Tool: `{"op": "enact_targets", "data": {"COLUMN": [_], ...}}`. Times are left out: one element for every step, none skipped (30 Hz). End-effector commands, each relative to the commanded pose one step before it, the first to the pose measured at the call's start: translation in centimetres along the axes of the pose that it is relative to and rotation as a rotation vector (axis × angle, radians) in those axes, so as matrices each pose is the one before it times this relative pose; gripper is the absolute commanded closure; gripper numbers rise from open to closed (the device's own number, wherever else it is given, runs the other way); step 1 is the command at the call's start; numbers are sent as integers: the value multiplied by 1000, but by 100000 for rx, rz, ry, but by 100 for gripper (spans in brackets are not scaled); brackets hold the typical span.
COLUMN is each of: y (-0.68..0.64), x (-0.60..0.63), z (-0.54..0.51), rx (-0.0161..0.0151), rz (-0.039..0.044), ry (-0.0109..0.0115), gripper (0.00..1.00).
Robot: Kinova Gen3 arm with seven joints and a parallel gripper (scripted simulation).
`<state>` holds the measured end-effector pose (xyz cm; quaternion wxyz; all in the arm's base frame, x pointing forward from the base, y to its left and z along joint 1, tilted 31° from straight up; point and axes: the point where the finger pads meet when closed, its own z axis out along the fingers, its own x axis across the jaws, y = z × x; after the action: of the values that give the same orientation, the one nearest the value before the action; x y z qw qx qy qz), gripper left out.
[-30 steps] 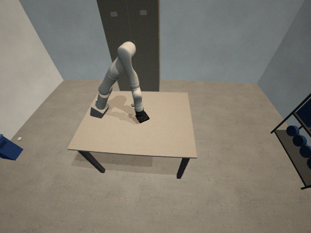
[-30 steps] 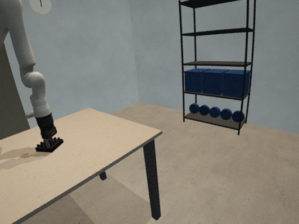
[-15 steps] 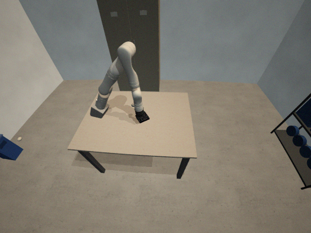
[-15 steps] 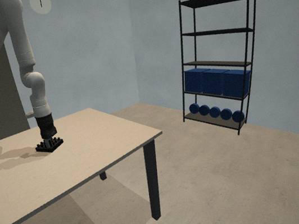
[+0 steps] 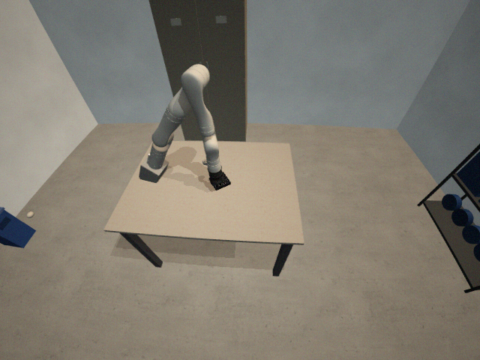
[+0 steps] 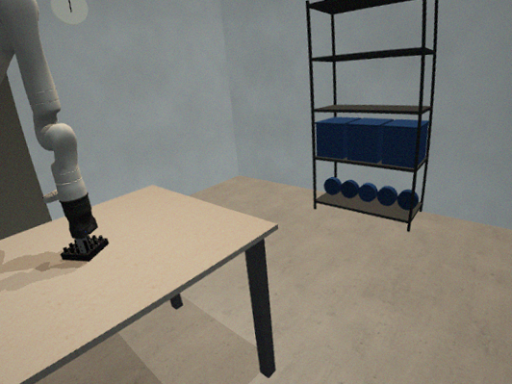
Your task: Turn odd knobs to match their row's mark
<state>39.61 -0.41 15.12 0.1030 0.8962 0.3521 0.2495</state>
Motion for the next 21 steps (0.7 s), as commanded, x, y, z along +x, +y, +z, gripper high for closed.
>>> {"op": "enact_targets", "data": {"y": [35, 0, 0, 0, 0, 0, 0, 0, 0, 0, 0, 0, 0, 0, 0, 0, 0, 0, 0, 0, 0], "x": [30, 0, 0, 0, 0, 0, 0, 0, 0, 0, 0, 0, 0, 0, 0, 0, 0, 0, 0, 0, 0], "z": [-30, 0, 0, 0, 0, 0, 0, 0, 0, 0, 0, 0, 0, 0, 0, 0, 0, 0, 0, 0, 0], "rx": [-96, 0, 0, 0, 0, 0, 0, 0, 0, 0, 0, 0, 0, 0, 0, 0, 0, 0, 0, 0, 0], "rz": [14, 0, 0, 0, 0, 0, 0, 0, 0, 0, 0, 0, 0, 0, 0, 0, 0, 0, 0, 0, 0], "ry": [88, 0, 0, 0, 0, 0, 0, 0, 0, 0, 0, 0, 0, 0, 0, 0, 0, 0, 0, 0, 0], "gripper": [70, 70, 70, 70, 70, 70, 70, 54, 54, 54, 54, 54, 54, 54, 54, 54, 54, 54, 54, 54, 54]}}
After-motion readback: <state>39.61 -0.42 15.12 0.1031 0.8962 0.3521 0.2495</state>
